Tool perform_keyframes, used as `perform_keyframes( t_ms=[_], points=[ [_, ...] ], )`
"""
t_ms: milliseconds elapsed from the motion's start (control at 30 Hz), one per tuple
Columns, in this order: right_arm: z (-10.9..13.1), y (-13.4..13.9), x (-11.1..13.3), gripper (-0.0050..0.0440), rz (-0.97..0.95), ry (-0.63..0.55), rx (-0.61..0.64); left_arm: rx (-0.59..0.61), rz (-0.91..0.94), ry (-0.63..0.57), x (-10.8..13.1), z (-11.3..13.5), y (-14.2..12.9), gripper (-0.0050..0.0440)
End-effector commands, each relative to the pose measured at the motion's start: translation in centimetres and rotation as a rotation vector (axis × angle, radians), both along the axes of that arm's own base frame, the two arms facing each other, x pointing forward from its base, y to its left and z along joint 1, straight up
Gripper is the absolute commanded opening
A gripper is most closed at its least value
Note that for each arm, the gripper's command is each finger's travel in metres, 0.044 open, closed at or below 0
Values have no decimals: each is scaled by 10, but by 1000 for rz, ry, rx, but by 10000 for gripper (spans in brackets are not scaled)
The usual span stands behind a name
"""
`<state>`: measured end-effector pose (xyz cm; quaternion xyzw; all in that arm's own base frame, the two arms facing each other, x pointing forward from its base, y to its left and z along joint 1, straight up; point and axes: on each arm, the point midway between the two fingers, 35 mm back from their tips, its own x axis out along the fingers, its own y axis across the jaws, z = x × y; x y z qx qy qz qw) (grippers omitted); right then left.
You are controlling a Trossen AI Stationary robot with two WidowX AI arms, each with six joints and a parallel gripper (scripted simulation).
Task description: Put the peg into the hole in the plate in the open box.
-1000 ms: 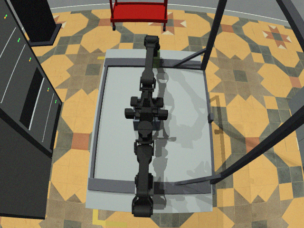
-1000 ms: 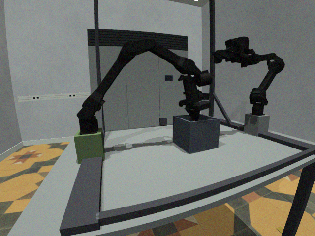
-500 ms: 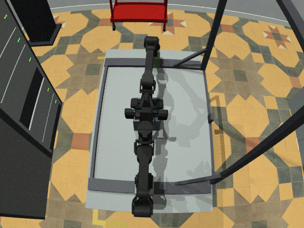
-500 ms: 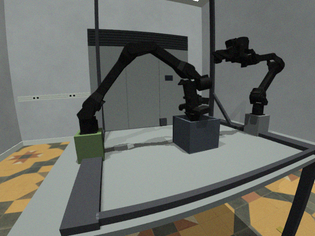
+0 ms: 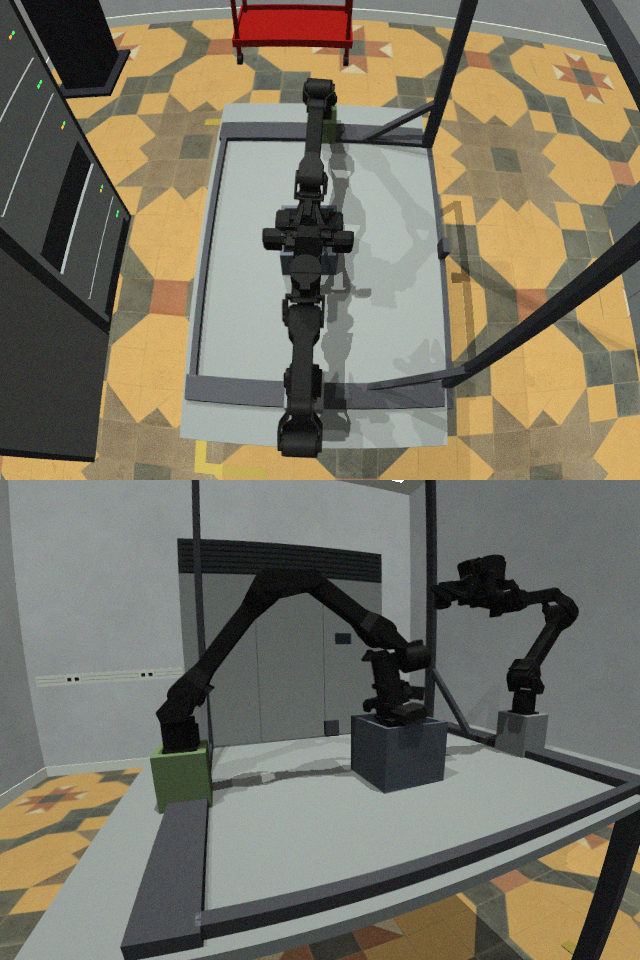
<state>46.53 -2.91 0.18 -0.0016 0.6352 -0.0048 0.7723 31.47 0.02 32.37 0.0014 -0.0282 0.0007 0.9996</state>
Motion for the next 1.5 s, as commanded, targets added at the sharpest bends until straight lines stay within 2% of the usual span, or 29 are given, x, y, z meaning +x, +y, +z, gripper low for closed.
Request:
perform_keyframes(
  t_ms=[0, 567, 600, 1467],
  points=[
    [6, -2, 8, -50, 1, -26, 0, -5, -2, -24, -2, 10, 0, 126],
    [-1, -1, 1, -50, 1, -9, 1, -5, -2, -24, -2, 10, 0, 126],
    [4, -2, 8, 118, 1, -28, 0, -5, -2, -24, -2, 10, 0, 126],
    [3, -2, 7, 118, 1, -25, 0, -5, -2, -24, -2, 10, 0, 126]
  ],
)
